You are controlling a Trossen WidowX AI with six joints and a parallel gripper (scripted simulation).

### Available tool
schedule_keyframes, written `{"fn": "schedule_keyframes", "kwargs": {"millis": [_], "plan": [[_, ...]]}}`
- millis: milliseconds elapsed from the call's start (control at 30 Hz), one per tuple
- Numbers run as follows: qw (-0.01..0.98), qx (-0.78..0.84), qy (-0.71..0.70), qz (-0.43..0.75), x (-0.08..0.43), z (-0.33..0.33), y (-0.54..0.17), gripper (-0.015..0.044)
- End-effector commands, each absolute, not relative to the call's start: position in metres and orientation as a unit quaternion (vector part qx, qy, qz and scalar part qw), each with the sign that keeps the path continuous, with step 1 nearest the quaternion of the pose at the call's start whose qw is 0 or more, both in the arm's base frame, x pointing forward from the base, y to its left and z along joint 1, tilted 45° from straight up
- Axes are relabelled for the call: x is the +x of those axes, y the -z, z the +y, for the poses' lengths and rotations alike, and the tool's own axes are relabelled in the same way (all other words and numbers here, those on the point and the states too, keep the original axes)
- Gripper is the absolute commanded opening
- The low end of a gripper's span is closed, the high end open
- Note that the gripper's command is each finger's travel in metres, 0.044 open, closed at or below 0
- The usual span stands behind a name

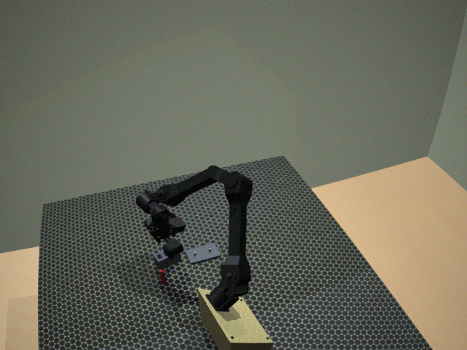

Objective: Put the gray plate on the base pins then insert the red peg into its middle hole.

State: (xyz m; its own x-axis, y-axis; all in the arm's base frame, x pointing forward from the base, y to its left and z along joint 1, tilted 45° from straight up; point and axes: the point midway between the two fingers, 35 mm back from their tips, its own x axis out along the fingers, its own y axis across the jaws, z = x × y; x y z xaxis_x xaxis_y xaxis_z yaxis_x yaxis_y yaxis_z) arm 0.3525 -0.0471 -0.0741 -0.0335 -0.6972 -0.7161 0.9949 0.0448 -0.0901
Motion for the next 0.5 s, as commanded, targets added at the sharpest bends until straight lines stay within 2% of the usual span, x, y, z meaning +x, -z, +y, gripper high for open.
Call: {"fn": "schedule_keyframes", "kwargs": {"millis": [0, 467], "plan": [[0.652, 0.233, 0.651, 0.313, 0.35, -0.054, 0.08, 0.044], [0.652, 0.232, 0.651, 0.313, 0.349, -0.07, 0.096, 0.044]]}}
